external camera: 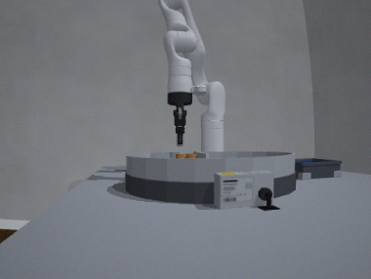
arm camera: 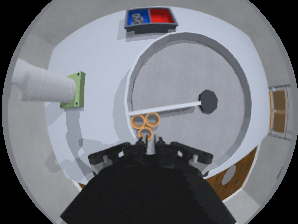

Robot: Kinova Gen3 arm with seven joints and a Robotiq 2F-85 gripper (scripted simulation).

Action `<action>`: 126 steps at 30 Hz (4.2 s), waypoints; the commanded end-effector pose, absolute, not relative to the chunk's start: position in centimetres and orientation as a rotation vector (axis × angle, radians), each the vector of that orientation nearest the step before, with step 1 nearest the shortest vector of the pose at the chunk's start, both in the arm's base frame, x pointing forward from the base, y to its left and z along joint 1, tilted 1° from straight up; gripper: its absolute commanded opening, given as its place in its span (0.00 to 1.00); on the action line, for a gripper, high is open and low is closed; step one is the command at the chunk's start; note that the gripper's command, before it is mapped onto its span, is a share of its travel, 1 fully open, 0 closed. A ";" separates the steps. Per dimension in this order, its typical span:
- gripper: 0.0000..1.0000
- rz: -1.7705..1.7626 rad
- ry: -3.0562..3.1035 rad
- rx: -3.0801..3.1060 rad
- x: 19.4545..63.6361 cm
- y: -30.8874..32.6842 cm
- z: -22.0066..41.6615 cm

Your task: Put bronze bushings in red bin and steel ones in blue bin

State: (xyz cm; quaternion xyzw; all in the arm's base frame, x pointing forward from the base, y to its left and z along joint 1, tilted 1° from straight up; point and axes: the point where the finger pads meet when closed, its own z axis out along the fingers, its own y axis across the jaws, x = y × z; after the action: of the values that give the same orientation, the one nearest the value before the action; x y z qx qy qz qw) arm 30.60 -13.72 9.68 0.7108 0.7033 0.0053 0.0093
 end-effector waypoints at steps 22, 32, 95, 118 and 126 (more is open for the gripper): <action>0.14 0.017 2.207 2.218 30.6 -13.5 7.5; 0.14 0.017 2.208 2.218 30.6 -13.4 6.6; 0.00 0.017 2.207 2.218 30.7 -13.5 5.3; 0.00 0.017 2.207 2.218 30.7 -13.5 5.3; 0.00 0.017 2.208 2.218 30.6 -13.5 5.6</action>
State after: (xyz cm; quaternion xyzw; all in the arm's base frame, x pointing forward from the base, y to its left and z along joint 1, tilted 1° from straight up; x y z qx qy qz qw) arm 30.64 -13.42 5.47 0.7085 0.7057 0.0054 0.0051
